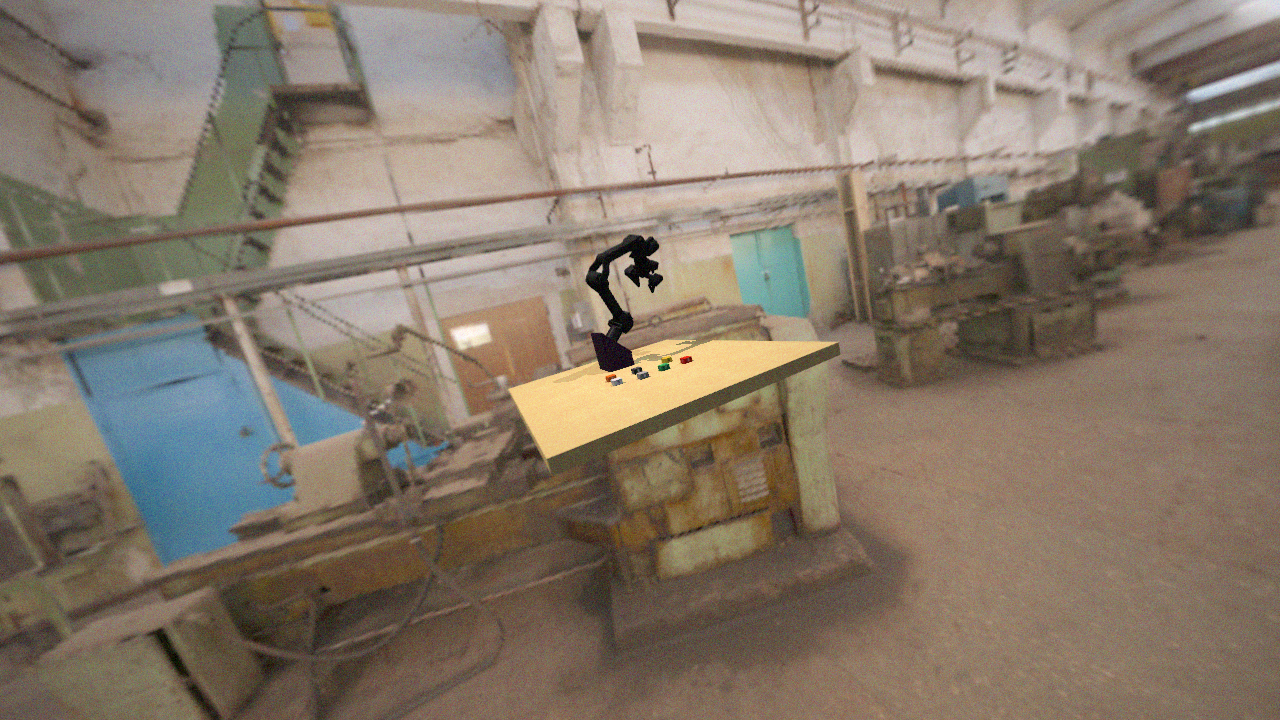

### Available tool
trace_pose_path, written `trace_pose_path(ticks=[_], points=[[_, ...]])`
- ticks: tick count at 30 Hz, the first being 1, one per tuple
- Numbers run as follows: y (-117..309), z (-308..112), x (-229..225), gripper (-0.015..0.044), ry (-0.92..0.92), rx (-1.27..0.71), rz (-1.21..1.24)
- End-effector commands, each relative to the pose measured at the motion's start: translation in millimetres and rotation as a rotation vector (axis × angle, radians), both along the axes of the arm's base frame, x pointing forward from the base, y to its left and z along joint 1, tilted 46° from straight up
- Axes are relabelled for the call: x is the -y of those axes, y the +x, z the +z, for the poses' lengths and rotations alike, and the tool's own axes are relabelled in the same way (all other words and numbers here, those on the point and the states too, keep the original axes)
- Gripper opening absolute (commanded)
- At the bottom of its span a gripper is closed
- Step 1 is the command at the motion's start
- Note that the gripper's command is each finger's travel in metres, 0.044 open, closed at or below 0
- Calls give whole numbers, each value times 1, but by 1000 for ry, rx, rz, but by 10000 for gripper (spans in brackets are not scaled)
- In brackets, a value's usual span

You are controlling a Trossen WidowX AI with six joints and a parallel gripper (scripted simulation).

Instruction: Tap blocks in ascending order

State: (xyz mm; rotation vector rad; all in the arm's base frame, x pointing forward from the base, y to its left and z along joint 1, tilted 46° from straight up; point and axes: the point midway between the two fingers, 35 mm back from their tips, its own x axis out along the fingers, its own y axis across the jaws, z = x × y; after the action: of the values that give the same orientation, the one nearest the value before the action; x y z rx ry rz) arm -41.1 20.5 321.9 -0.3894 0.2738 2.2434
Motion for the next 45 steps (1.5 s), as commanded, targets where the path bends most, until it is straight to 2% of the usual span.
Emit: trace_pose_path(ticks=[1, 7, 12, 19, 25, 34, 40, 45], points=[[-1, 0, -1, 400, -3, 4, -6], [-11, -4, -51, 400, -119, 106, -201], [2, -15, -101, 400, -254, 163, -375], [55, -43, -158, 400, -466, 169, -600], [123, -78, -181, 400, -647, 108, -769], [234, -143, -156, 400, -870, -82, -972], [291, -194, -103, 400, -966, -278, -1087], [318, -239, -44, 400, -999, -473, -1174]])
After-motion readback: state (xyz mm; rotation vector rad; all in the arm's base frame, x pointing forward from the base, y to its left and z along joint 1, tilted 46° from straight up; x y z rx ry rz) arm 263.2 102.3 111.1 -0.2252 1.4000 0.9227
